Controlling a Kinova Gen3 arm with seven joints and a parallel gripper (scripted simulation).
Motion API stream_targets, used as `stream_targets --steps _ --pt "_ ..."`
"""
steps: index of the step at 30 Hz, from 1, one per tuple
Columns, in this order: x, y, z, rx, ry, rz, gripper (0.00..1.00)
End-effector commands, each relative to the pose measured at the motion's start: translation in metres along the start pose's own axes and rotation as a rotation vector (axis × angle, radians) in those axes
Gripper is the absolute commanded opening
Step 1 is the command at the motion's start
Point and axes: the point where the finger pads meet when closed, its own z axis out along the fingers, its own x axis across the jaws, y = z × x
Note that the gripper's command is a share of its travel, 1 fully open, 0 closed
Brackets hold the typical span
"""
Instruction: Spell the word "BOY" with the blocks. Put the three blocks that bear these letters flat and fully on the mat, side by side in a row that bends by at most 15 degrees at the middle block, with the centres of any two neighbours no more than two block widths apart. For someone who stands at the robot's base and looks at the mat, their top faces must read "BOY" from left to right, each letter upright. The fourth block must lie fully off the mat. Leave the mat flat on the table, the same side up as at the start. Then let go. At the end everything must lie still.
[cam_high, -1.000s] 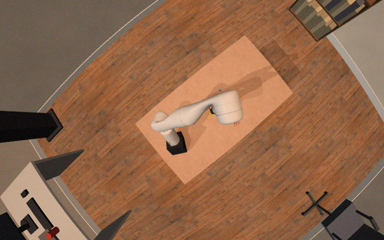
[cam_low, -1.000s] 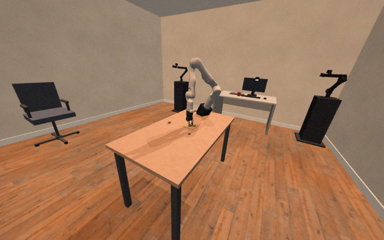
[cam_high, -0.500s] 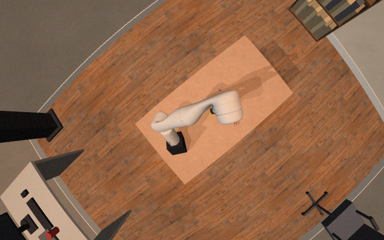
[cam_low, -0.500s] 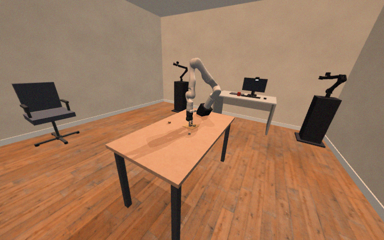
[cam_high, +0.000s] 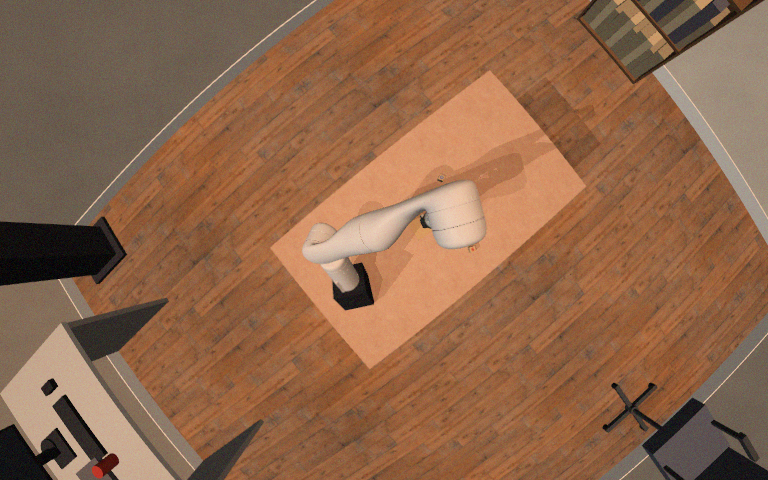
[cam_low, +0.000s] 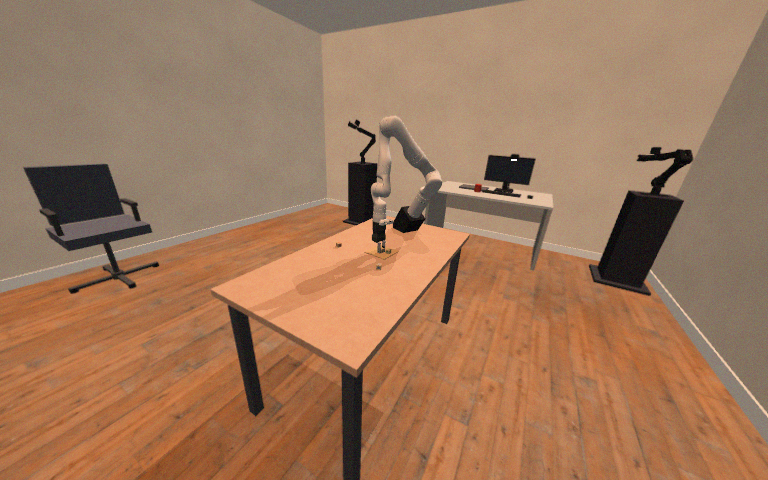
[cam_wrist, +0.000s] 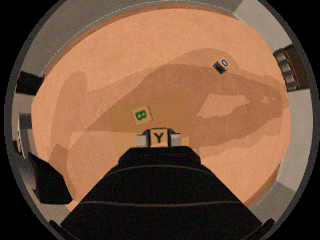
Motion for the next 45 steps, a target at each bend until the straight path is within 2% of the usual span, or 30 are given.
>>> stream_targets --steps 1,18,23,32,34,40,45 --pt "0.001 0.0 0.0 -0.001 0.001 0.0 0.49" --pt "0.001 0.0 -0.005 -0.001 0.001 0.0 0.49" --pt "0.001 0.0 -0.023 -0.001 0.001 0.0 0.49" --pt "0.0 0.0 -0.073 -0.001 0.001 0.0 0.49" --pt "0.0 0.0 -0.073 -0.001 0.001 0.0 0.49" --pt "0.0 0.0 -0.096 -0.001 0.001 0.0 0.49" --pt "0.0 0.0 -0.1 -0.001 0.001 0.0 0.49"
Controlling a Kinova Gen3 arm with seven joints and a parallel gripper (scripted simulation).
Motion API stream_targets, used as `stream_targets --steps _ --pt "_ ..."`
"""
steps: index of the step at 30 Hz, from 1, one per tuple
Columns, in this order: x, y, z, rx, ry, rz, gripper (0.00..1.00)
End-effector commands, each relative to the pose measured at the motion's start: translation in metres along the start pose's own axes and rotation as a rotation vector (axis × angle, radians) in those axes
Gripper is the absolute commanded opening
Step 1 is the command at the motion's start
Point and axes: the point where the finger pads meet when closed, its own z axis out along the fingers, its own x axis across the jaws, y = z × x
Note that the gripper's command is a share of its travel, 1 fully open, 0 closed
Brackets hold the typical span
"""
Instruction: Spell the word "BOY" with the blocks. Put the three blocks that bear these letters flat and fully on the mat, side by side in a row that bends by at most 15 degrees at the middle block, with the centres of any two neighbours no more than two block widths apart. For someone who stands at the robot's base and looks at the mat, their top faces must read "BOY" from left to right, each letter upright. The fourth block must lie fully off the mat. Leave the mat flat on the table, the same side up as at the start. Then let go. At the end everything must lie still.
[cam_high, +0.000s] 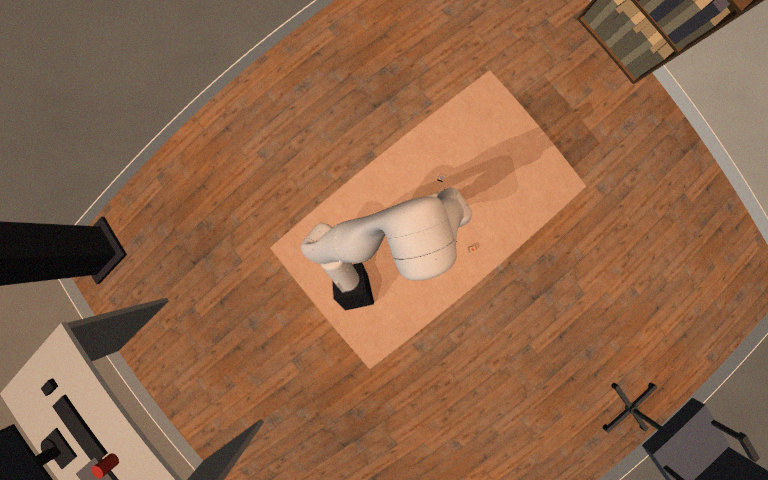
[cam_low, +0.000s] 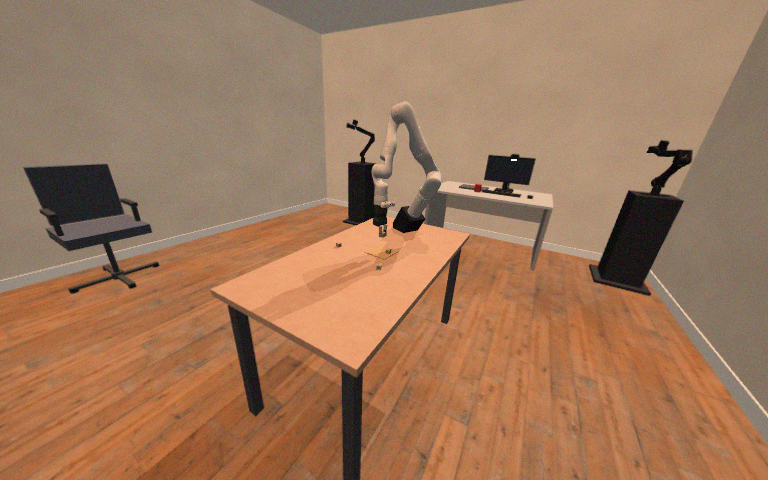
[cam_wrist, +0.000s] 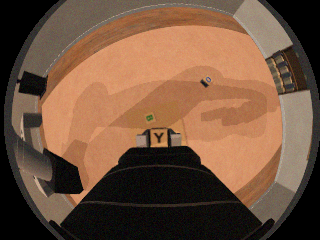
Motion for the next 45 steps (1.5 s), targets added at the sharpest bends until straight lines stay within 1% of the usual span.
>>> stream_targets --steps 1,13,17,21,23,26,31,38,40,45 --pt "0.003 0.004 -0.004 -0.005 0.01 0.007 0.49" --pt "0.003 0.004 -0.004 -0.005 0.009 0.018 0.49" --pt "0.002 0.005 -0.004 -0.003 0.005 0.083 0.49" --pt "0.0 0.008 -0.003 -0.001 -0.003 0.222 0.49" --pt "0.0 0.008 -0.003 -0.001 -0.003 0.222 0.49" --pt "-0.001 0.011 -0.002 0.0 -0.009 0.369 0.49" --pt "0.0 0.021 -0.002 0.0 -0.012 0.663 0.49" --pt "0.002 0.038 -0.004 -0.001 0.0 1.049 0.49" --pt "0.002 0.038 -0.004 -0.001 0.0 1.049 0.49" --pt "0.004 0.047 -0.006 0.001 0.011 1.216 0.49"
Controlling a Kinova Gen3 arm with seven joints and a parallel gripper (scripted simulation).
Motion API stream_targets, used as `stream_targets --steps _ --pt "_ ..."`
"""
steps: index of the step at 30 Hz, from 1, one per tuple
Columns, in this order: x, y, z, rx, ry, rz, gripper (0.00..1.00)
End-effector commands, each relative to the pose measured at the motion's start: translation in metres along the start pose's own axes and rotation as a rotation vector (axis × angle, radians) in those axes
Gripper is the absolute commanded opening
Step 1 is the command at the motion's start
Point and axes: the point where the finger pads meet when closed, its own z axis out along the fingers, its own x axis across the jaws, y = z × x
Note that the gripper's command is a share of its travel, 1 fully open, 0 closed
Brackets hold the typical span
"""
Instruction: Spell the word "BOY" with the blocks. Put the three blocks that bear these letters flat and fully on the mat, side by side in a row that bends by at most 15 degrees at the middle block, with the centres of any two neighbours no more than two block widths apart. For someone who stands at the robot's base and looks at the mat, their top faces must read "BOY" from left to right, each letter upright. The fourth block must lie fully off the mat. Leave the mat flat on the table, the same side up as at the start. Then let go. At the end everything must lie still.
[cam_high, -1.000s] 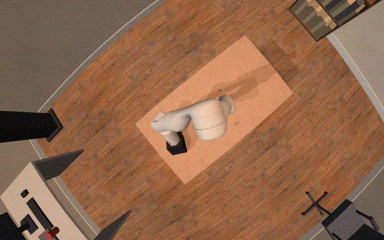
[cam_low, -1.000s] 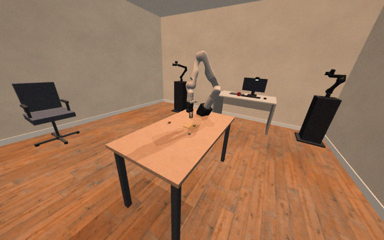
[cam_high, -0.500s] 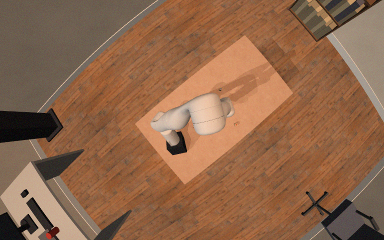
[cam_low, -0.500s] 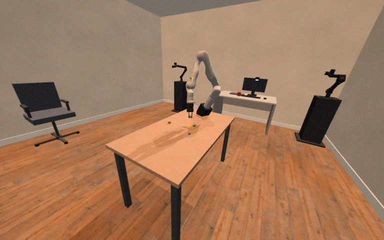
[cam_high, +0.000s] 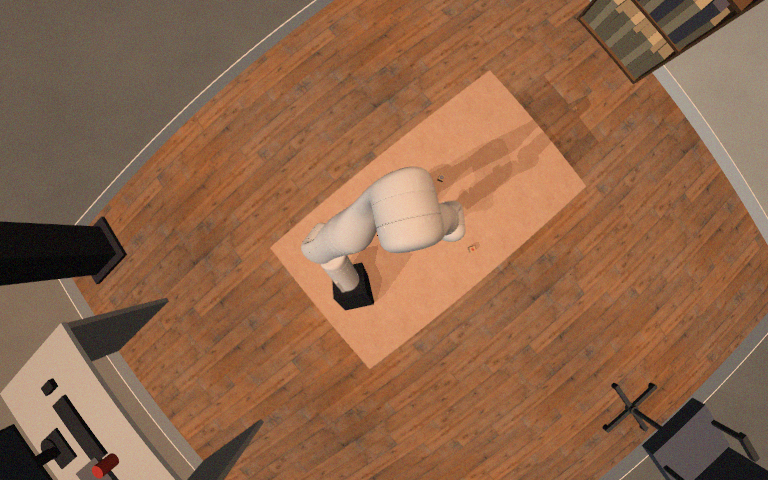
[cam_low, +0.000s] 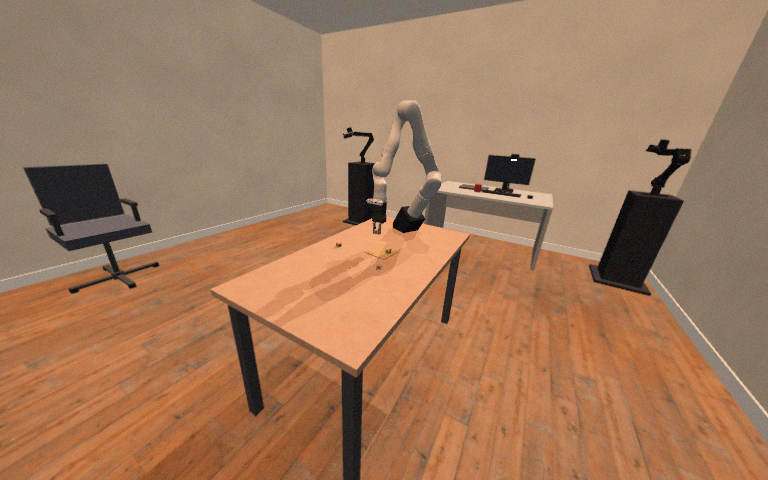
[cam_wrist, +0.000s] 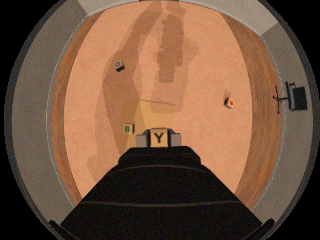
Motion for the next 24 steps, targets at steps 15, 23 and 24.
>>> stream_targets --steps 15,23,24 --pt "0.0049 0.0008 -0.0021 0.003 0.011 0.078 0.49" --pt "0.0048 0.0008 0.0007 0.002 0.009 0.078 0.49" --pt "0.0048 0.0008 0.0025 0.001 0.008 0.077 0.49"
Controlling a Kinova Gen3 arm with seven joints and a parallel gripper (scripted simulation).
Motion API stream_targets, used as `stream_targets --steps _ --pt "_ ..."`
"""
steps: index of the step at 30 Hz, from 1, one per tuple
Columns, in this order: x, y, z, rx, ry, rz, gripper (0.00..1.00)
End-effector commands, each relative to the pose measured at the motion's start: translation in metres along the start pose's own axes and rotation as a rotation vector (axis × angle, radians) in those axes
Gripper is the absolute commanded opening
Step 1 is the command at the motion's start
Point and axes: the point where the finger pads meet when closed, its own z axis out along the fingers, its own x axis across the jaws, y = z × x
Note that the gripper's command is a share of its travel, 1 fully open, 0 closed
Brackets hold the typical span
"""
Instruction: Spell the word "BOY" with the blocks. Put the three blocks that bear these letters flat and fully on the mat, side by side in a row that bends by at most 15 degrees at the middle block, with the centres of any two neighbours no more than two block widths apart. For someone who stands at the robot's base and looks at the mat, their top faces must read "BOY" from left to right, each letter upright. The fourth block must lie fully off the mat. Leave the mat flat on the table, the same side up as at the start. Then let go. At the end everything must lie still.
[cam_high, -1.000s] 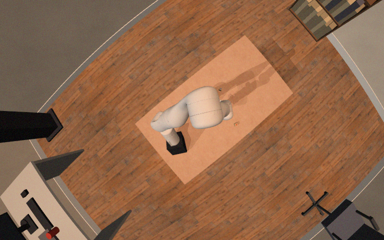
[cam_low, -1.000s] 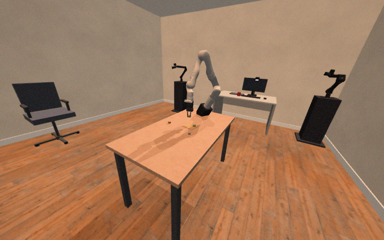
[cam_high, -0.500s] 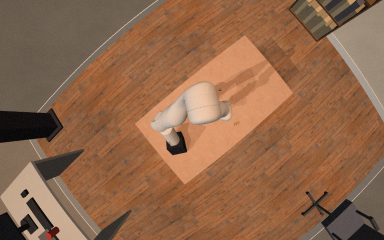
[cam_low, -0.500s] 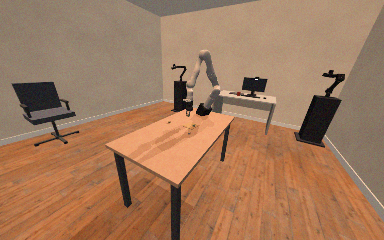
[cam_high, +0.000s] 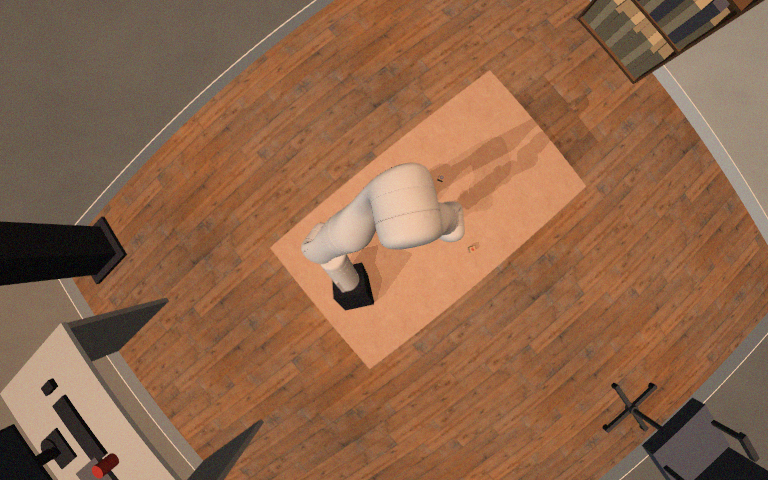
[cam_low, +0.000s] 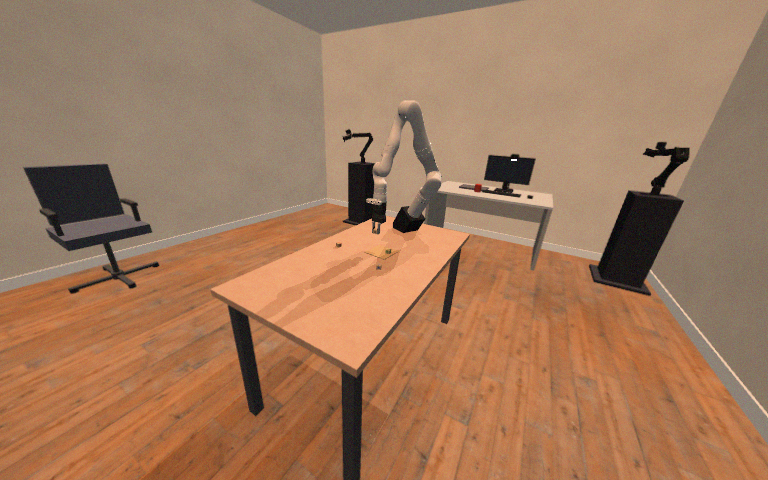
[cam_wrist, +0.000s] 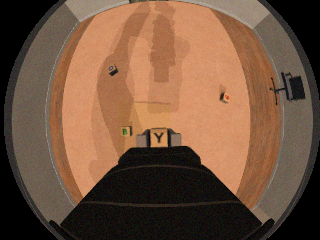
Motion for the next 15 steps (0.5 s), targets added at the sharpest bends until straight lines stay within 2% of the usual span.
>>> stream_targets --steps 1,7,15 --pt "-0.001 0.0 0.004 -0.002 -0.003 -0.001 0.49" --pt "-0.001 0.0 0.015 -0.002 -0.003 -0.001 0.49" --pt "-0.002 0.0 0.051 -0.002 -0.003 -0.001 0.49"
